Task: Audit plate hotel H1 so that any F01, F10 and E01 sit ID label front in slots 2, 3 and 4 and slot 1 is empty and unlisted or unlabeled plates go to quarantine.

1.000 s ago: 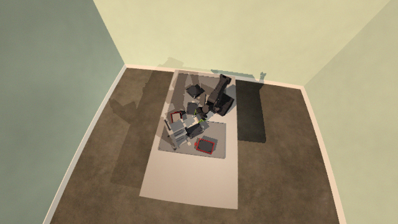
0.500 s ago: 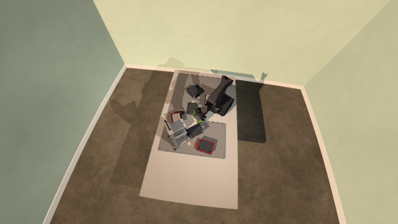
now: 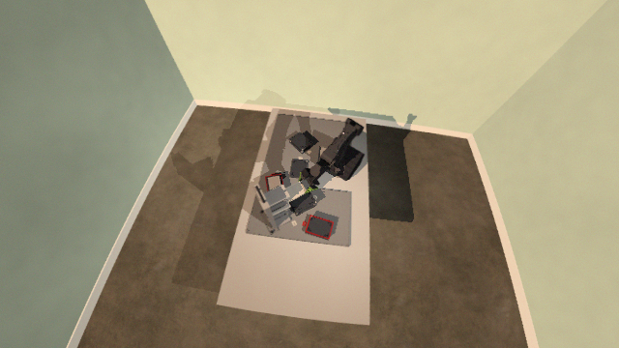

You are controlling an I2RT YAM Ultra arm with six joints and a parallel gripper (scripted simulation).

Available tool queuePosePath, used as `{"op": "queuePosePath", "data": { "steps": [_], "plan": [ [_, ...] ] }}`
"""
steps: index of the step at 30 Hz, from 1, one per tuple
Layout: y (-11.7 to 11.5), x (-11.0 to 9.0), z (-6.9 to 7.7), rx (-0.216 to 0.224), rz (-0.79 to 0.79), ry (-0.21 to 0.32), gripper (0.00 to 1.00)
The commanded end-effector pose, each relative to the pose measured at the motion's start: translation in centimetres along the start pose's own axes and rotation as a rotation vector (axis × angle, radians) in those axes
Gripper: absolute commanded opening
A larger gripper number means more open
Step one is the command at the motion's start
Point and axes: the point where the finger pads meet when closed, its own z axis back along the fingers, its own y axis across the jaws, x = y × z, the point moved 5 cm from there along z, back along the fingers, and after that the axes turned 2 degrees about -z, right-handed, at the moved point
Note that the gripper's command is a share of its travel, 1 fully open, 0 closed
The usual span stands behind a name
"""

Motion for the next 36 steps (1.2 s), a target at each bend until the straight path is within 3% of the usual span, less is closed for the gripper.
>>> {"op": "queuePosePath", "data": {
  "steps": [1,9,14,17,36],
  "plan": [
    [0.4,2.5,0.4,0.019,-0.011,-0.069,0.86],
    [0.4,3.3,0.4,0.025,-0.013,-0.086,0.86],
    [0.4,3.3,-0.3,0.019,-0.01,-0.07,0.86],
    [0.4,3.7,0.5,0.029,-0.016,-0.1,0.86],
    [0.4,3.7,0.5,0.028,-0.016,-0.098,0.86]
  ]
}}
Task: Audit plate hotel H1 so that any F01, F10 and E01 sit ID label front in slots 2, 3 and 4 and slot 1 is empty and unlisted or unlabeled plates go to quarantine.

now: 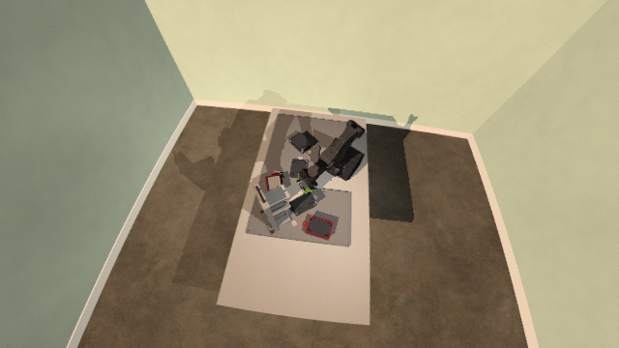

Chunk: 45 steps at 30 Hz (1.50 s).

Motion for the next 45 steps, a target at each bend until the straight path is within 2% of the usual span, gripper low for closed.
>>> {"op": "queuePosePath", "data": {
  "steps": [1,45],
  "plan": [
    [0.36,2.53,1.14,0.018,-0.01,-0.092,0.86],
    [0.27,2.27,0.72,0.01,-0.01,-0.085,0.86]
  ]
}}
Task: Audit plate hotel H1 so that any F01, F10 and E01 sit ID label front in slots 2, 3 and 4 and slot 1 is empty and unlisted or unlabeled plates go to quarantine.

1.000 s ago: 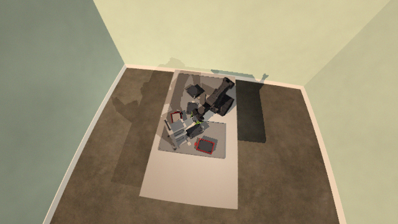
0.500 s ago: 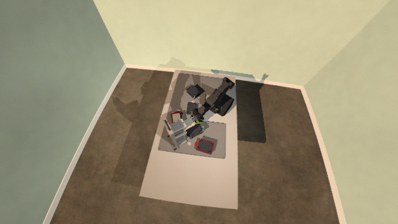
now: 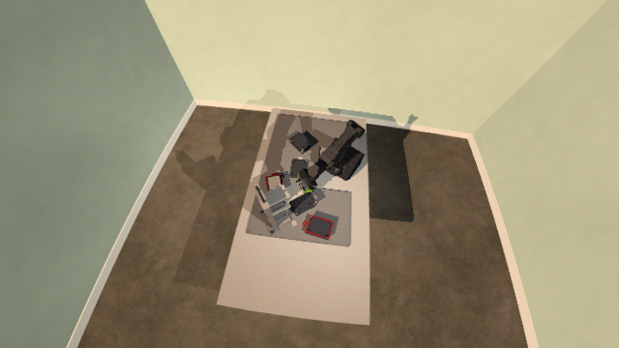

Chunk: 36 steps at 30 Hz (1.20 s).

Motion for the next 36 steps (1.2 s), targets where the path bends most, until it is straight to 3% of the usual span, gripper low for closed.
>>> {"op": "queuePosePath", "data": {
  "steps": [1,9,12,13,15,27,29,30,32,36],
  "plan": [
    [0.2,2.1,0.7,0.007,-0.008,-0.075,0.86],
    [0.3,1.9,-0.3,0.008,-0.003,-0.054,0.86],
    [0.3,2.0,-0.2,0.009,-0.003,-0.058,0.86],
    [0.4,2.5,0.5,0.018,-0.008,-0.086,0.86],
    [0.3,2.1,-0.5,0.008,-0.003,-0.055,0.86],
    [0.3,2.6,-1.0,0.008,-0.003,-0.055,0.86],
    [0.3,2.6,-1.0,0.008,-0.003,-0.055,0.86],
    [0.4,3.1,-0.3,0.017,-0.007,-0.083,0.86],
    [0.3,2.8,-1.2,0.008,-0.003,-0.055,0.86],
    [0.3,2.9,-1.4,0.005,-0.004,-0.056,0.86]
  ]
}}
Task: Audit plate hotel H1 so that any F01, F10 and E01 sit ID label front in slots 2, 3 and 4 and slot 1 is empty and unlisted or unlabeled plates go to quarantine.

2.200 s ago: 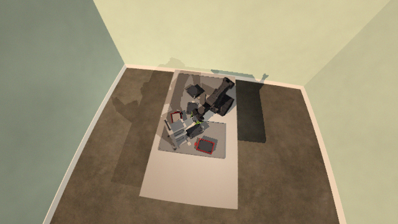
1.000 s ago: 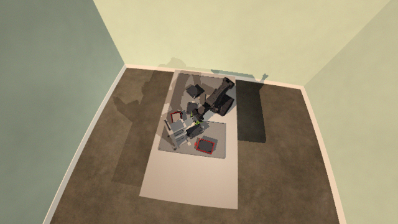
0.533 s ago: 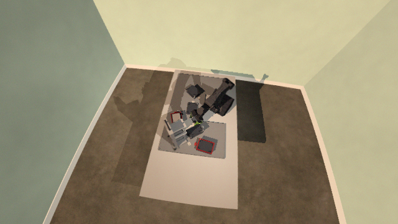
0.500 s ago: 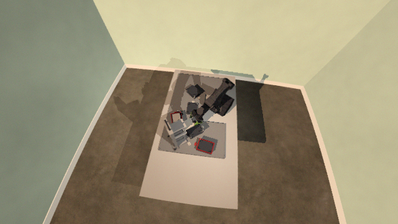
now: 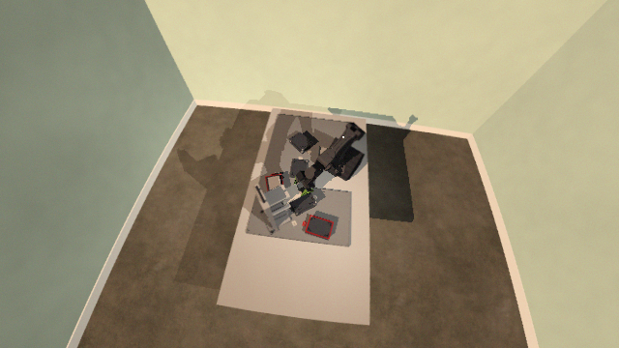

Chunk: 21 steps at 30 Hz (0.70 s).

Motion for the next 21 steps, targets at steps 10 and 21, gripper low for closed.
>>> {"op": "queuePosePath", "data": {
  "steps": [10,21],
  "plan": [
    [0.1,2.7,-0.1,-0.005,-0.006,-0.075,0.86],
    [0.1,3.3,-0.5,-0.006,-0.007,-0.081,0.86]
  ]
}}
